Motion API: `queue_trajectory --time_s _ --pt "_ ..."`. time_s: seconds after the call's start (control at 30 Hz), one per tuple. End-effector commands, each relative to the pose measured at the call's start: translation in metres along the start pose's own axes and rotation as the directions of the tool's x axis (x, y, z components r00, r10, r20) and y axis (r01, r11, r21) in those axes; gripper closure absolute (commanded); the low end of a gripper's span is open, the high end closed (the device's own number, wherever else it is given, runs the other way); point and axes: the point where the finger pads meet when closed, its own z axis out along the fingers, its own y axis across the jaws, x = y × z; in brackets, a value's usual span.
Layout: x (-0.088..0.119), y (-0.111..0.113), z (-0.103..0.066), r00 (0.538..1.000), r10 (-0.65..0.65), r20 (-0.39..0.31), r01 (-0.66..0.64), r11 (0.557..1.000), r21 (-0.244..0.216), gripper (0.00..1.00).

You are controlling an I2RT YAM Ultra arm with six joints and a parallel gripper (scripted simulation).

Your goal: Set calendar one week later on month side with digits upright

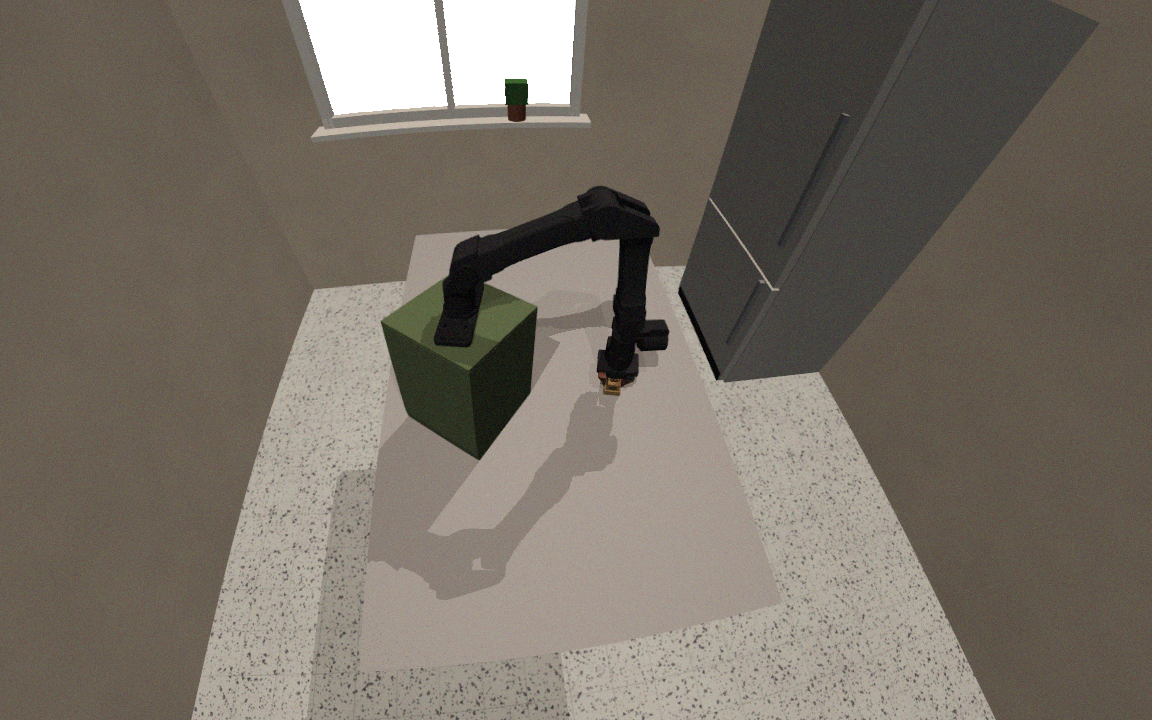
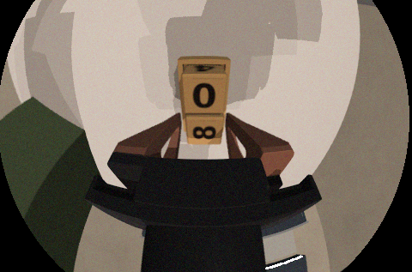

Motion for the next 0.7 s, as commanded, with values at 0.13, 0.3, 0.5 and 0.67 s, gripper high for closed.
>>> queue_trajectory --time_s 0.13,0.3,0.5,0.67 --pt "-0.002 -0.005 -0.013 1.0 -0.001 0.006 0.001 1.0 0.011 0.53" --pt "-0.002 -0.005 -0.035 1.0 -0.001 0.006 0.001 1.0 0.011 0.53" --pt "-0.001 -0.004 -0.068 1.0 -0.001 0.006 0.001 1.0 0.011 0.53" --pt "-0.001 -0.004 -0.081 1.0 -0.001 0.006 0.001 1.0 0.011 0.53"
